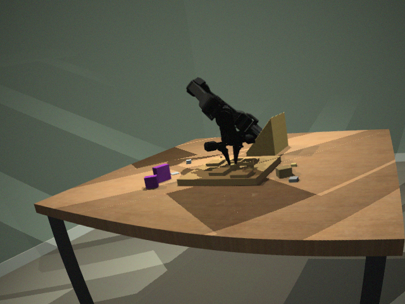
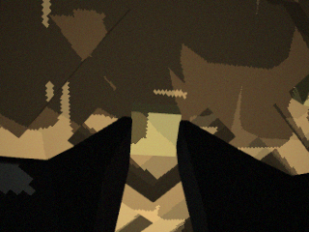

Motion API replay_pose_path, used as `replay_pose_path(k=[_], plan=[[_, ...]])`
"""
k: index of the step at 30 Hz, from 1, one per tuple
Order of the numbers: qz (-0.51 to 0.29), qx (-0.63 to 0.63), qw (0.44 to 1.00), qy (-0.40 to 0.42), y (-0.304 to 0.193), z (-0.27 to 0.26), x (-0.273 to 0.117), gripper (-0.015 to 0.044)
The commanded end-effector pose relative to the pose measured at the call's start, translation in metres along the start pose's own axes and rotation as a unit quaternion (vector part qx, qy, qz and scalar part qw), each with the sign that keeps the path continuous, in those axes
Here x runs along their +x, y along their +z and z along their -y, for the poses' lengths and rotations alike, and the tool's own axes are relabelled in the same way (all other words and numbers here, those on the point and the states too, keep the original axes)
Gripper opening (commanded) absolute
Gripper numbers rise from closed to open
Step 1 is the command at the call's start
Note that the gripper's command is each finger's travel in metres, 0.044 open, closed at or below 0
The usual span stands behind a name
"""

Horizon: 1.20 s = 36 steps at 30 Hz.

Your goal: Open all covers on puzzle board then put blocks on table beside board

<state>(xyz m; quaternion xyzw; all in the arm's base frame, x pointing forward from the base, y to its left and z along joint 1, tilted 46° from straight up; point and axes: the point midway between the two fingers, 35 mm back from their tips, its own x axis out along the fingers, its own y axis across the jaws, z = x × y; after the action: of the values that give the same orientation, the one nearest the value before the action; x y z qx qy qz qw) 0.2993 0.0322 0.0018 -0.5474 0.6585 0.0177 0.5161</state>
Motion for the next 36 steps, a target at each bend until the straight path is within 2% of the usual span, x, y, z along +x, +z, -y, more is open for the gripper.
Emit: replay_pose_path(k=[1, 36], plan=[[0.0, 0.001, 1.0, 0.0, 0.0, 0.0, -0.003, 0.008], [-0.001, 0.0, 1.0, 0.001, 0.001, 0.0, -0.051, 0.008]])
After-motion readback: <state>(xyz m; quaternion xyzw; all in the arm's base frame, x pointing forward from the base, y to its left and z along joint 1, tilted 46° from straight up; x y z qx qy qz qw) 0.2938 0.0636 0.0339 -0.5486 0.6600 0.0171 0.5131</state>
